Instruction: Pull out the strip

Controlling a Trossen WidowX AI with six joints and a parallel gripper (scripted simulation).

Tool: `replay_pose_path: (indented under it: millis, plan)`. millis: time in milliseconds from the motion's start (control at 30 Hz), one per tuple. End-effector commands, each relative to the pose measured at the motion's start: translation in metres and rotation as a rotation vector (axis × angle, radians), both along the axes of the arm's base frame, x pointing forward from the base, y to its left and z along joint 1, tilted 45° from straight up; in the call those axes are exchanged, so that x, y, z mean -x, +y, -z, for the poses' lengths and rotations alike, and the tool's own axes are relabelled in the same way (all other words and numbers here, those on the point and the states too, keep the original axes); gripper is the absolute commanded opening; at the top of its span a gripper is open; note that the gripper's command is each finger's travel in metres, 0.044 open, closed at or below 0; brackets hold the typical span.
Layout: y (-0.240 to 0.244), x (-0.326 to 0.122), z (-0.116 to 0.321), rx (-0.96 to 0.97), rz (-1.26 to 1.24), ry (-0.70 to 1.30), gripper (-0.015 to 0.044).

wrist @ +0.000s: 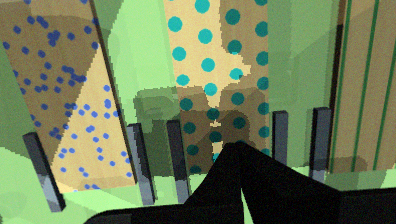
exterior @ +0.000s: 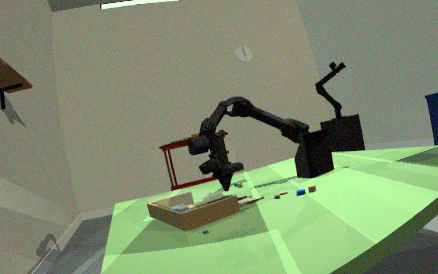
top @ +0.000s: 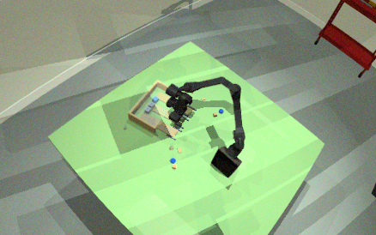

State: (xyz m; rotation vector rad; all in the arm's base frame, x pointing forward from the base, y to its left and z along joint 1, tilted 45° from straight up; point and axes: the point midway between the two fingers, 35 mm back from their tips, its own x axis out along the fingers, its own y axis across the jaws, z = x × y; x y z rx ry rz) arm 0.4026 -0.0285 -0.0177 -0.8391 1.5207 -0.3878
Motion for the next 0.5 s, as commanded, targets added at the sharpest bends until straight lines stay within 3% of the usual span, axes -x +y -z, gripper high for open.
replay_pose_path:
  millis: [0, 467]
  plan:
    - [-0.007, 0.003, 0.007, 0.005, -0.005, 0.013, 0.0000]
    - [-0.023, 0.003, 0.023, 0.008, -0.004, 0.014, 0.0000]
